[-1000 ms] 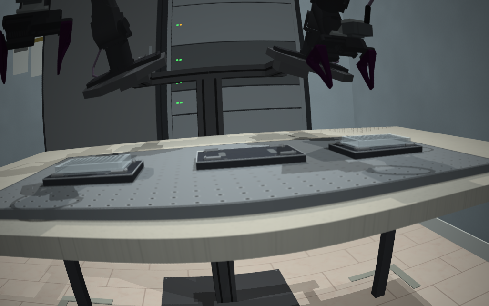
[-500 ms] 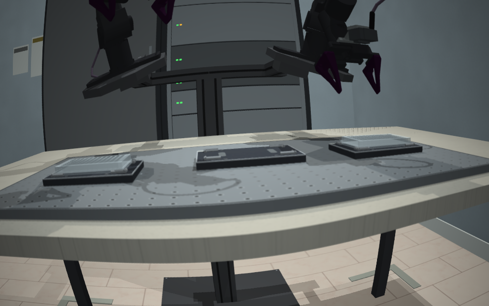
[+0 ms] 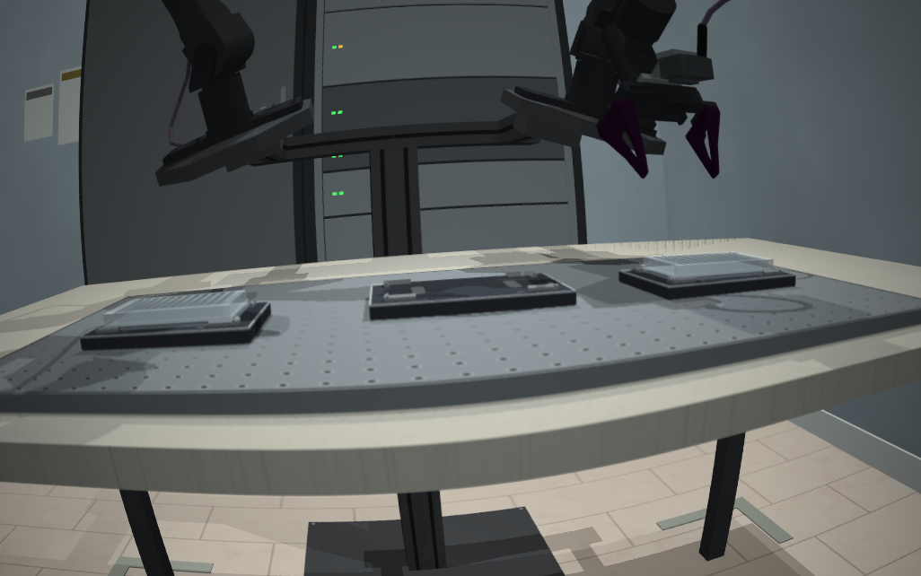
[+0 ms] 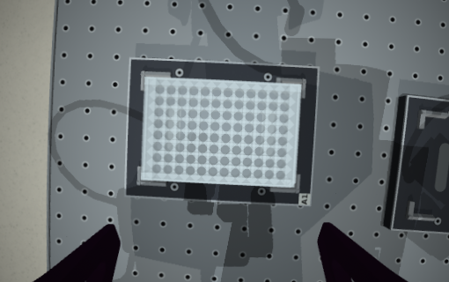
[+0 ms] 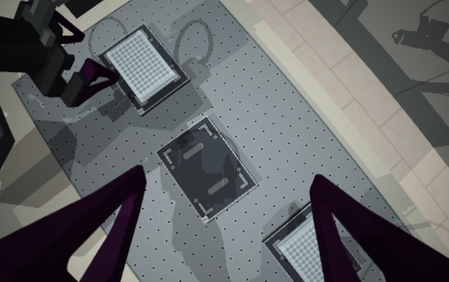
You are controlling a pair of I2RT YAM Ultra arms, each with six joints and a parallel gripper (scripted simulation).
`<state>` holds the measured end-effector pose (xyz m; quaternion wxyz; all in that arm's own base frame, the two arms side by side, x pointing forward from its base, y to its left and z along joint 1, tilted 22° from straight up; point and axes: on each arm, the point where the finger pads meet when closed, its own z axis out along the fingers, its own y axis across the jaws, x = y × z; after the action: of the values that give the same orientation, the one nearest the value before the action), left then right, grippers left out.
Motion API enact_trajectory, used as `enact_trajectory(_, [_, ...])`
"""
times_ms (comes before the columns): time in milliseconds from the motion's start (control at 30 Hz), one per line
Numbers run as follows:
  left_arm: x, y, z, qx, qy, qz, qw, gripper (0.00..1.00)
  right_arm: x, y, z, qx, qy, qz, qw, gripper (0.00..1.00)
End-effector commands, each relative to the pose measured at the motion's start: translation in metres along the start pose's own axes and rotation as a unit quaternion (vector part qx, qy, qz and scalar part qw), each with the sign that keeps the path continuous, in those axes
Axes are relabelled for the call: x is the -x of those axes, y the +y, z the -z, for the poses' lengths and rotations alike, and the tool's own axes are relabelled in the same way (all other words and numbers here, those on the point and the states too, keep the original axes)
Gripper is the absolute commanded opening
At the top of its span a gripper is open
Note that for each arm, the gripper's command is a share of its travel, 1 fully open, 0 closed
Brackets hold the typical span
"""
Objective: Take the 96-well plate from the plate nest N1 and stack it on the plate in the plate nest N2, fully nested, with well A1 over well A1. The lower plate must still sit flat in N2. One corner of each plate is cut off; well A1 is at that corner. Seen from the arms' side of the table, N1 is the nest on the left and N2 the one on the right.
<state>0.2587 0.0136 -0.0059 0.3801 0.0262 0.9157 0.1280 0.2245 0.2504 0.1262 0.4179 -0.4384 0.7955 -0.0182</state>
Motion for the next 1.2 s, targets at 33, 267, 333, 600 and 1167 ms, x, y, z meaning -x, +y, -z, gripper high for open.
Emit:
enact_trajectory(33, [0.010, 0.002, 0.003, -0.003, -0.026, 0.006, 1.000, 1.00, 0.014, 0.038, 0.027, 0.007, -0.059, -0.007, 0.998, 1.00])
enact_trajectory(267, [0.008, 0.003, 0.003, -0.002, -0.027, 0.006, 1.000, 1.00, 0.018, 0.101, 0.067, 0.073, -0.119, 0.027, 0.990, 1.00])
enact_trajectory(333, [0.008, 0.004, 0.003, -0.001, -0.027, 0.006, 1.000, 1.00, 0.016, 0.122, 0.081, 0.099, -0.137, 0.043, 0.985, 1.00])
enact_trajectory(600, [0.010, 0.004, 0.003, -0.001, -0.029, 0.007, 1.000, 1.00, 0.012, 0.131, 0.087, 0.110, -0.139, 0.056, 0.983, 1.00])
enact_trajectory(1167, [0.002, -0.003, -0.012, -0.078, 0.048, -0.259, 0.962, 1.00, 0.014, 0.131, 0.087, 0.111, -0.139, 0.058, 0.982, 1.00])
